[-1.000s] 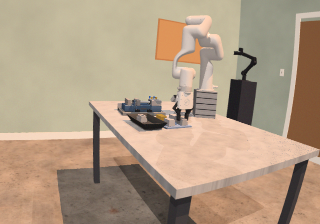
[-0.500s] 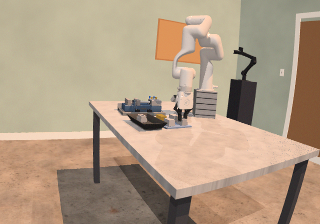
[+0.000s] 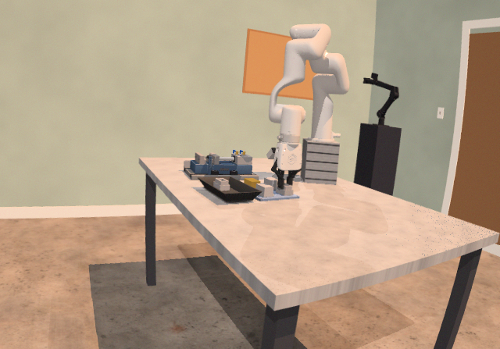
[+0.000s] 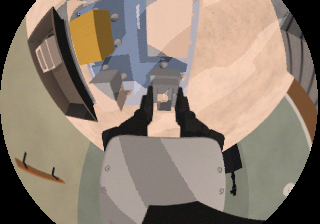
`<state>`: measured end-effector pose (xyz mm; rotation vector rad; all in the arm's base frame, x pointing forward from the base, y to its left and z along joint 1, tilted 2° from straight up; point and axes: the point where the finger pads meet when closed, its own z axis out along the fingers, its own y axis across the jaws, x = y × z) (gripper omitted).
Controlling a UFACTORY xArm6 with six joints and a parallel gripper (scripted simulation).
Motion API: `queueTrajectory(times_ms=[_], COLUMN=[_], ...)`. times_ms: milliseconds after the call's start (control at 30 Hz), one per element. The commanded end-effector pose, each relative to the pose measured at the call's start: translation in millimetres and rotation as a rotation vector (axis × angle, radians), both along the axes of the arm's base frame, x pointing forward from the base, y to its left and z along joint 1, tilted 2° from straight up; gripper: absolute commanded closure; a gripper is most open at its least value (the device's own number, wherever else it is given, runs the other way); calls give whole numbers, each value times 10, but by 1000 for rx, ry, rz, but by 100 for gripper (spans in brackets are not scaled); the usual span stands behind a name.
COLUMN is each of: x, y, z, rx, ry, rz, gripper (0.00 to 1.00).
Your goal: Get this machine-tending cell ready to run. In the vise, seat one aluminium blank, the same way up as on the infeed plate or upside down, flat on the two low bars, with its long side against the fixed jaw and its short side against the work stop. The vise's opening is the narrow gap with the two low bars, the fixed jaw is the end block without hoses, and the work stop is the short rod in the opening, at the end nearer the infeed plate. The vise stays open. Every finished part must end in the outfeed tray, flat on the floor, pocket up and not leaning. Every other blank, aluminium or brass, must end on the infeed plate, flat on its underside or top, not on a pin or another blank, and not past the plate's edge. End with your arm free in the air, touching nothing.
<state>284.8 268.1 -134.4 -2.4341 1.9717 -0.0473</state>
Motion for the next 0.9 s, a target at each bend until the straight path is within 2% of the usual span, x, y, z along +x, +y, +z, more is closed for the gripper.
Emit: queueTrajectory(times_ms=[0,567,867], x=[10,10,7], y=[9,10,10], z=[9,15,114], rx=[2,2,2], ry=[-2,-2,-2], rz=[0,0,0], gripper=[100,100,100])
